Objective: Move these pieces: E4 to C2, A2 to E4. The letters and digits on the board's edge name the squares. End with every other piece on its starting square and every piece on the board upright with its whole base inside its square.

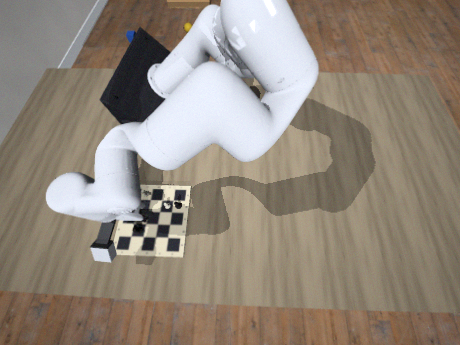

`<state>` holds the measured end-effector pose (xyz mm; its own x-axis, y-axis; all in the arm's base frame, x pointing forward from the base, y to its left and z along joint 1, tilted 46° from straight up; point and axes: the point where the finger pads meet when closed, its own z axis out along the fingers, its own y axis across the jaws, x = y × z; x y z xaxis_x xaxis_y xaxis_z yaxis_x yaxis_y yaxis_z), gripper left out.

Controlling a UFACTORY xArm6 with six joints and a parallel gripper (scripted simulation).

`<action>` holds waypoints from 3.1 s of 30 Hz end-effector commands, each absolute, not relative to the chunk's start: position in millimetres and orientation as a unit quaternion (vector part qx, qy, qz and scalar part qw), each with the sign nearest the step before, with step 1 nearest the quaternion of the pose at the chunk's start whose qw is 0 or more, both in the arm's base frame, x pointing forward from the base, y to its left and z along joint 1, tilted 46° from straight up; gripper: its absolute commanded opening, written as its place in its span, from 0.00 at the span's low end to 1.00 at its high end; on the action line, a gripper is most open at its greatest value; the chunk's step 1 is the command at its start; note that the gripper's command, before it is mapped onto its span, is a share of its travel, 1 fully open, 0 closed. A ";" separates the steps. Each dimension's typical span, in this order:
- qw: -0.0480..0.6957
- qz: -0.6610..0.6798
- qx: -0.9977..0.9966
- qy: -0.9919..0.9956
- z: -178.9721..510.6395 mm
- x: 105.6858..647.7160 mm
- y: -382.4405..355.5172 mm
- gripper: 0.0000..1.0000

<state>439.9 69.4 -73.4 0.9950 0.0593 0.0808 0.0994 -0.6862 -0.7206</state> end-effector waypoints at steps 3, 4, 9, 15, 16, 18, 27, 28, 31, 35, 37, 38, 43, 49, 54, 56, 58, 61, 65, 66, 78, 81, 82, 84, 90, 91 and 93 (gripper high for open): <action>0.393 -0.027 -0.918 -0.043 -72.7 441.2 68.4 0.37; 0.393 -0.027 -0.918 -0.043 -72.7 441.2 68.4 0.37; 0.393 -0.027 -0.918 -0.043 -69.3 441.1 64.9 0.37; 0.393 -0.027 -0.918 -0.043 -53.8 440.8 48.6 0.37; 0.393 -0.027 -0.918 -0.043 -50.2 440.7 44.9 0.37; 0.393 -0.027 -0.918 -0.043 -42.7 440.5 37.0 0.37; 0.393 -0.027 -0.918 -0.043 -18.8 440.0 11.8 0.37; 0.393 -0.027 -0.918 -0.043 -16.4 439.9 9.4 0.37; 0.393 -0.027 -0.918 -0.043 -11.9 439.8 4.6 0.37; 0.393 -0.027 -0.918 -0.043 -10.6 439.8 3.3 0.37; 0.393 -0.027 -0.918 -0.043 -10.6 439.8 3.3 0.37; 0.393 -0.027 -0.918 -0.043 -10.6 439.8 3.3 1.00; 0.393 -0.027 -0.918 -0.043 -10.6 439.8 3.3 1.00; 0.393 -0.027 -0.918 -0.043 -10.6 439.8 3.3 1.00; 0.393 -0.027 -0.918 -0.043 -10.6 439.8 3.3 1.00; 0.393 -0.027 -0.918 -0.043 -10.6 439.8 3.3 1.00; 0.393 -0.027 -0.918 -0.043 -10.6 439.8 3.3 1.00; 0.393 -0.026 -0.918 -0.040 -10.7 439.6 3.3 1.00; 0.394 -0.018 -0.919 -0.021 -10.9 438.6 3.3 1.00; 0.394 -0.014 -0.919 -0.013 -11.0 438.1 3.3 1.00; 0.389 0.065 -0.903 0.172 -13.3 428.1 3.6 1.00; 0.381 0.103 -0.881 0.261 -14.4 423.1 3.8 1.00; 0.378 0.114 -0.873 0.286 -14.8 421.3 3.9 1.00; 0.372 0.134 -0.855 0.335 -15.6 417.3 4.0 1.00; 0.346 0.192 -0.789 0.470 -17.3 408.8 4.5 1.00; 0.344 0.197 -0.781 0.483 -17.8 406.6 4.6 1.00; 0.336 0.211 -0.758 0.518 -18.7 402.0 4.9 1.00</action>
